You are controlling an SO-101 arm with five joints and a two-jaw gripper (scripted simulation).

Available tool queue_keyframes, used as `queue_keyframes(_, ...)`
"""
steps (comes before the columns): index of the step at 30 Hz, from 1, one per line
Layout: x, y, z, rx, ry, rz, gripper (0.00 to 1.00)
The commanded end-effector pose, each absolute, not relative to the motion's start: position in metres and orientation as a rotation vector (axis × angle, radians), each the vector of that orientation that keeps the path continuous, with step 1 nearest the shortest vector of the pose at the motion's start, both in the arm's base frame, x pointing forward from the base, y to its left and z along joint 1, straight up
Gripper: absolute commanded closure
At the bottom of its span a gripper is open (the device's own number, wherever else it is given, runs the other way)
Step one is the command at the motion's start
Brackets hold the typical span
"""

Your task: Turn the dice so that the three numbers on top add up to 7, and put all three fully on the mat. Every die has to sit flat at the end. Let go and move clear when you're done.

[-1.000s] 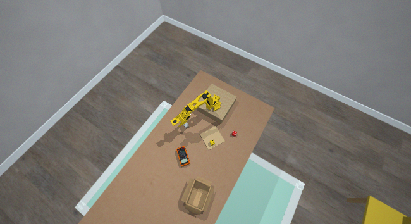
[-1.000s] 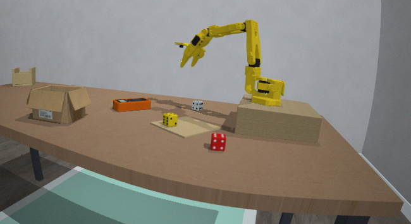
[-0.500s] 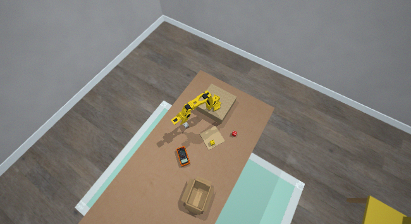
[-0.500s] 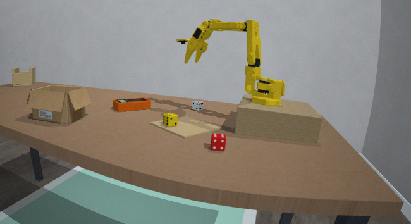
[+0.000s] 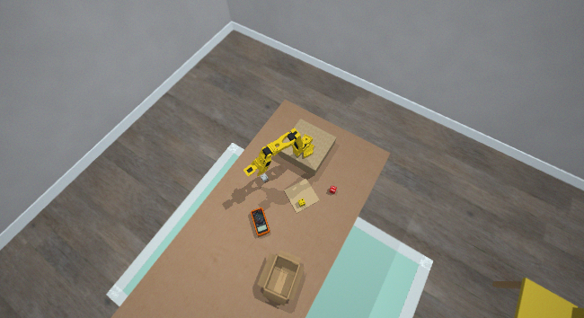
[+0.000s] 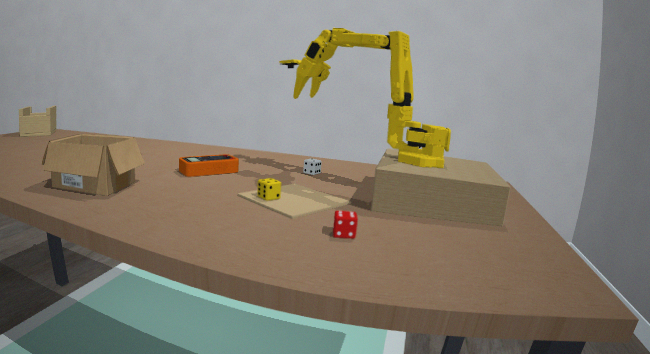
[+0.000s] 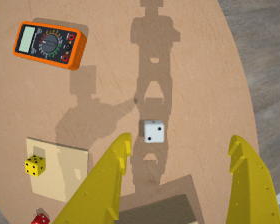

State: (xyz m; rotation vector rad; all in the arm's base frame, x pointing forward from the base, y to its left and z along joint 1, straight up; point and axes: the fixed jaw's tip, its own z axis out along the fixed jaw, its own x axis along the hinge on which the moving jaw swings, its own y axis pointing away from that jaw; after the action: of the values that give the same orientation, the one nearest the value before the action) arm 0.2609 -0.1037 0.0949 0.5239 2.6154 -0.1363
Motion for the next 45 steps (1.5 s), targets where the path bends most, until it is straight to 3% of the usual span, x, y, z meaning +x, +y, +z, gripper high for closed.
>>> queue_keyframes(1,0.262,-0.101,0.101,0.497,2.604,-0.138,0.65)
queue_keyframes(8,0.261,-0.101,0.09,0.505,2.646,-0.128,0.65)
queue_keyframes(27,0.229,-0.087,-0.011,0.585,3.06,-0.009,0.65)
queue_keyframes(45,0.226,-0.086,-0.017,0.59,3.088,0.001,0.65)
